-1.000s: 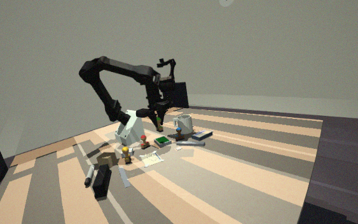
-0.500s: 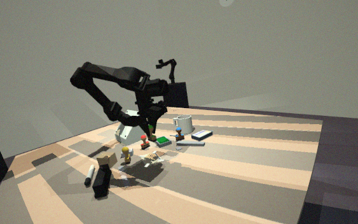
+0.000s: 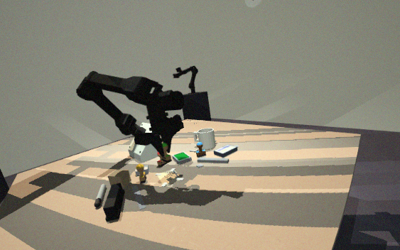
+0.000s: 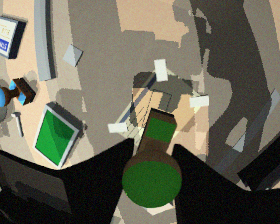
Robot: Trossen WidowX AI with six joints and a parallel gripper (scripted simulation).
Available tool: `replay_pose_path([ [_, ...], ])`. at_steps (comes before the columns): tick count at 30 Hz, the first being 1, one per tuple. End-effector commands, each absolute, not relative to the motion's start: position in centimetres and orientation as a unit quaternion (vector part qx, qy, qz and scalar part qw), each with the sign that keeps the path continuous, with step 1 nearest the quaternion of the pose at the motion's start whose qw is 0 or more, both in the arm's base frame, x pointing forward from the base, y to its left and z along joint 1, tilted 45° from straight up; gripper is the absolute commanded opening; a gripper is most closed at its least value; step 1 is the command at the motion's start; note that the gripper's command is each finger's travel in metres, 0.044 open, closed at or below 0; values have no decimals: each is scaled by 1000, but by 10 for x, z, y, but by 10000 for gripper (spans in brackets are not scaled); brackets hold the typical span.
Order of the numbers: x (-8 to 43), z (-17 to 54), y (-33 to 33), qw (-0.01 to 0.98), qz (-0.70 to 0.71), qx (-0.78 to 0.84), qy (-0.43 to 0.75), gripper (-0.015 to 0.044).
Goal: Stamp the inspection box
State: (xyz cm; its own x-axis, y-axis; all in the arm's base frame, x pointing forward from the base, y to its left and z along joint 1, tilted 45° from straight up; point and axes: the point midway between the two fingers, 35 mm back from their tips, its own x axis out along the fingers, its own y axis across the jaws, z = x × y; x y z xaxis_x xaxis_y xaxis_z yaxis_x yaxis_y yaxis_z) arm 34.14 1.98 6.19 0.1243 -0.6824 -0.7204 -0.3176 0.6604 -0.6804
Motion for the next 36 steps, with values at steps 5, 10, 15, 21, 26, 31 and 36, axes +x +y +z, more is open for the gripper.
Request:
replay_pose_path([
  [5,342,58,15,641,-142,-390,646,0],
  [10,343,56,13,641,-142,-390,646,0],
  [15,343,53,11,641,-142,-390,646,0],
  [21,344,51,8,641,-141,-390,646,0],
  [26,345,48,6,641,-141,-390,646,0],
  [31,345,46,3,641,-141,-390,646,0],
  [36,346,43,1,641,-141,-390,646,0],
])
